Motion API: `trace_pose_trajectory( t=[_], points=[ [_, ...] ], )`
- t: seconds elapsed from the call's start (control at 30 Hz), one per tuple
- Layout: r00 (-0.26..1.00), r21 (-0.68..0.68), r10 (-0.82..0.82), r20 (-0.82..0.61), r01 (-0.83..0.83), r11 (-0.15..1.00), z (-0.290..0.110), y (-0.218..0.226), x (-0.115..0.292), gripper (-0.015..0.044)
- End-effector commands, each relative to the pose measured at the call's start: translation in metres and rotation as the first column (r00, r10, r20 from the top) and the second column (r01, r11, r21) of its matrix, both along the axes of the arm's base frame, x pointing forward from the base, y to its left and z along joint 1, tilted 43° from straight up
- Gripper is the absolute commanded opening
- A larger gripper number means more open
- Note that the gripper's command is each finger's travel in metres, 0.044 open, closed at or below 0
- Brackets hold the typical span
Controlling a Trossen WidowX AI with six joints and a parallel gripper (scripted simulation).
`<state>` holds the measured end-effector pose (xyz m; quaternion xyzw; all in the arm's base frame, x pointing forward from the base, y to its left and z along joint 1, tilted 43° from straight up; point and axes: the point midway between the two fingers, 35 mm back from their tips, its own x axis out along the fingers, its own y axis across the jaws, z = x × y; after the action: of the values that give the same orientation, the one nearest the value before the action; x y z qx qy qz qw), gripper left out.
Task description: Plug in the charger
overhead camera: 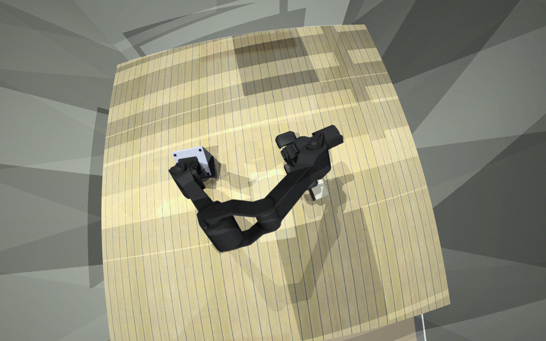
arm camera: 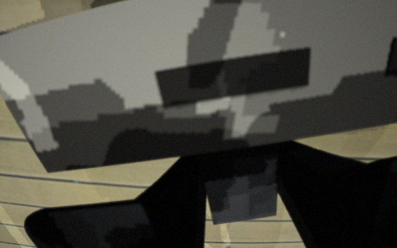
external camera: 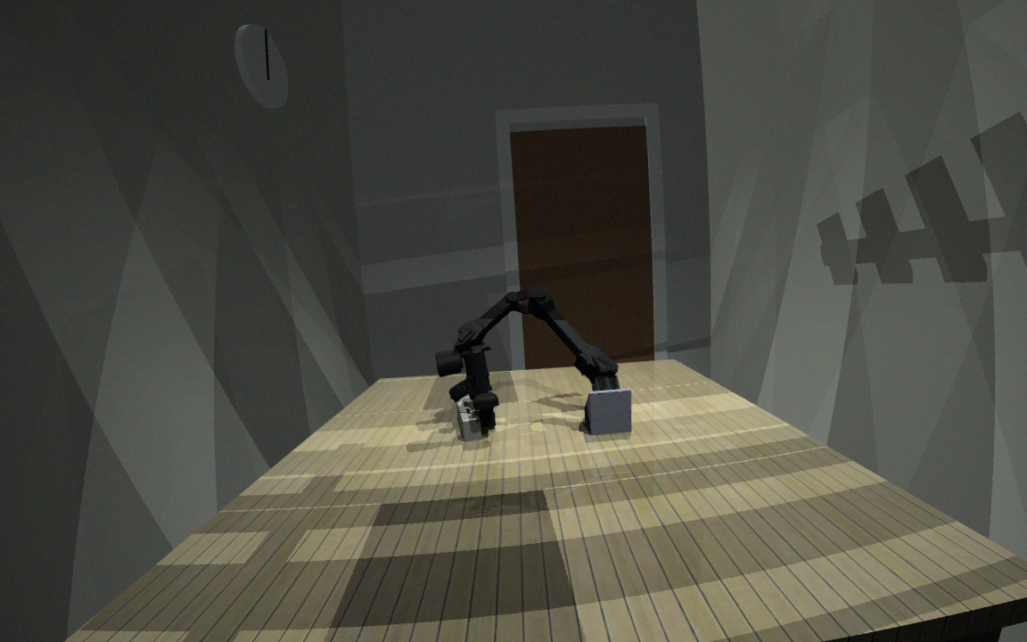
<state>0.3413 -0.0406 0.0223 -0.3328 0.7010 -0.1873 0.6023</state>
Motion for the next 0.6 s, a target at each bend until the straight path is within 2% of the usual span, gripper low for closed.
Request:
trace_pose_trajectory(
  t=[0.0, 0.2, 0.57],
  points=[
    [1.0, 0.0, 0.0, 0.001, 0.0, 1.0, -0.0001, 0.0, 0.0002, 0.0],
    [1.0, 0.0, 0.0, 0.001, 0.0, 1.0, -0.0001, 0.0, 0.0002, 0.0],
    [1.0, 0.0, 0.0, 0.001, 0.0, 1.0, -0.0001, 0.0, 0.0002, 0.0289]
  ],
)
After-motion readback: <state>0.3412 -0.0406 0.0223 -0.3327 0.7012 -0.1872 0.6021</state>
